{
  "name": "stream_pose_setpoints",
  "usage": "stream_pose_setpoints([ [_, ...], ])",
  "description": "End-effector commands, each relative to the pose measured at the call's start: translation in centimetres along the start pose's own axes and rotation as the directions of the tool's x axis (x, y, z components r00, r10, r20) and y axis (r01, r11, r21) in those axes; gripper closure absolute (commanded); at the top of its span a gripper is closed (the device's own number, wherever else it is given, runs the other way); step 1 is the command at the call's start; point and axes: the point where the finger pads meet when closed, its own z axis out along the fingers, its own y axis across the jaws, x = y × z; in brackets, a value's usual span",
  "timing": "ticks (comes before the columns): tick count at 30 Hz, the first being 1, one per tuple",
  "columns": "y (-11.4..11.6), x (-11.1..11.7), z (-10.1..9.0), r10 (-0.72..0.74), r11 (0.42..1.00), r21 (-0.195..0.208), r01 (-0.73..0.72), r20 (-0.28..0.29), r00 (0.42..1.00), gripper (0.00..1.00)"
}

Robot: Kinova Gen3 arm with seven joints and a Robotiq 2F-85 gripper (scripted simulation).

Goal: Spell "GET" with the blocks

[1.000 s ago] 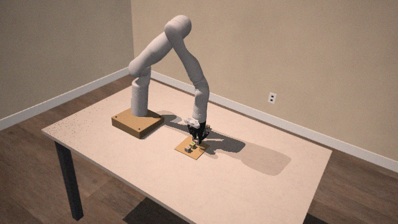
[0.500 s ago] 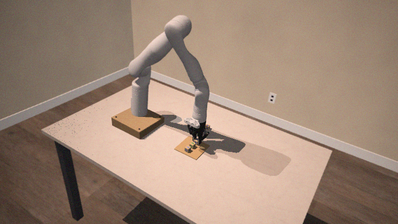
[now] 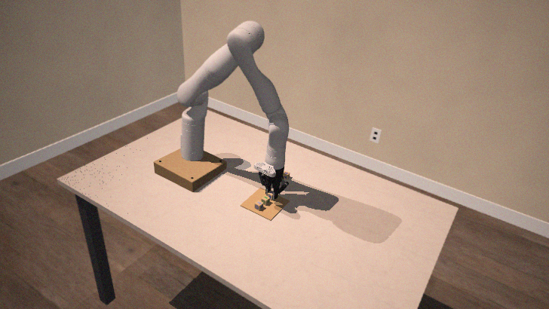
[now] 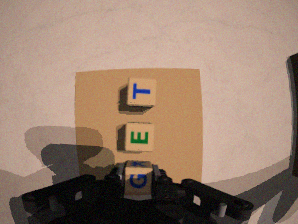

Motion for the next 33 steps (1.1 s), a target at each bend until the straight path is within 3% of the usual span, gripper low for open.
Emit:
stream_pose_setpoints([
  [1, -0.26, -0.06, 0.07, 0.004, 1.000, 0.005, -0.004, 0.002, 1.000, 0.79],
  [8, -0.26, -0.06, 0.07, 0.004, 1.000, 0.005, -0.004, 0.002, 1.000, 0.79],
  [23, -0.26, -0.06, 0.07, 0.004, 1.000, 0.005, -0.004, 0.002, 1.000, 0.59],
  [33, -0.26, -0.06, 0.07, 0.004, 1.000, 0.005, -0.004, 0.002, 1.000, 0.59],
])
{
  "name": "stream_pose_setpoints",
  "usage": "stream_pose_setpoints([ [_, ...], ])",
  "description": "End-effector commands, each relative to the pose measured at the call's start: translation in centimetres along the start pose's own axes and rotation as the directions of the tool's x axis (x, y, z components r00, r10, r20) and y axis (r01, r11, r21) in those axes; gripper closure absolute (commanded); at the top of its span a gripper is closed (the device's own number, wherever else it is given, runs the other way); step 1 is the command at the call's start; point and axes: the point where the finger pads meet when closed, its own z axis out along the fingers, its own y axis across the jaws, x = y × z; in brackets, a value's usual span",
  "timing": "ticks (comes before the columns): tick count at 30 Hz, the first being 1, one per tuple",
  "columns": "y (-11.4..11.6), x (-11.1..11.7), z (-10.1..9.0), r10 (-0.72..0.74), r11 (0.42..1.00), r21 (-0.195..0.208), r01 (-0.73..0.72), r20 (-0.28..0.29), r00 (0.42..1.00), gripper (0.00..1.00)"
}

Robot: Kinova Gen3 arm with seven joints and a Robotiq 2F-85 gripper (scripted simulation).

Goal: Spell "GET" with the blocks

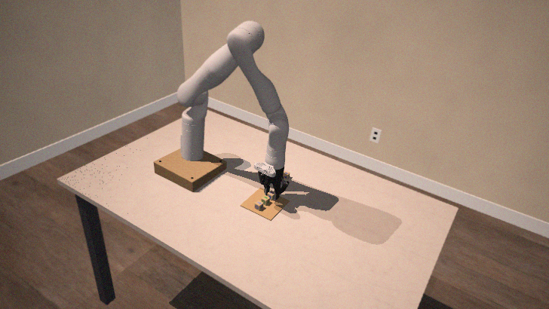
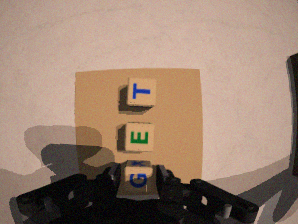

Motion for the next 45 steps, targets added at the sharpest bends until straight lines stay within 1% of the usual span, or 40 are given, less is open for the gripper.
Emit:
stream_pose_setpoints([
  [1, -0.3, -0.1, 0.1, 0.004, 1.000, 0.005, -0.004, 0.002, 1.000, 0.59],
  [5, -0.3, -0.1, -0.3, 0.004, 1.000, 0.006, -0.004, 0.002, 1.000, 0.59],
  [8, -0.5, 0.0, -1.3, 0.004, 1.000, 0.012, -0.004, 0.001, 1.000, 0.59],
  [14, -0.5, 0.0, -4.1, 0.004, 1.000, 0.012, -0.004, 0.000, 1.000, 0.59],
  [16, -0.5, 0.0, -4.1, 0.004, 1.000, 0.012, -0.004, 0.000, 1.000, 0.59],
  [21, -0.4, 0.0, -6.8, 0.004, 1.000, 0.012, -0.004, 0.000, 1.000, 0.59],
  [25, -0.4, 0.0, -8.4, 0.005, 1.000, 0.012, -0.005, 0.000, 1.000, 0.59],
  [29, -0.4, 0.0, -9.1, 0.005, 1.000, 0.012, -0.005, 0.000, 1.000, 0.59],
  [34, -0.2, 0.0, -8.9, 0.004, 1.000, 0.005, -0.004, 0.001, 1.000, 0.59],
  [35, -0.2, 0.0, -8.9, 0.004, 1.000, 0.005, -0.004, 0.001, 1.000, 0.00],
  [45, -0.2, 0.0, -8.9, 0.004, 1.000, 0.005, -0.004, 0.001, 1.000, 0.00],
])
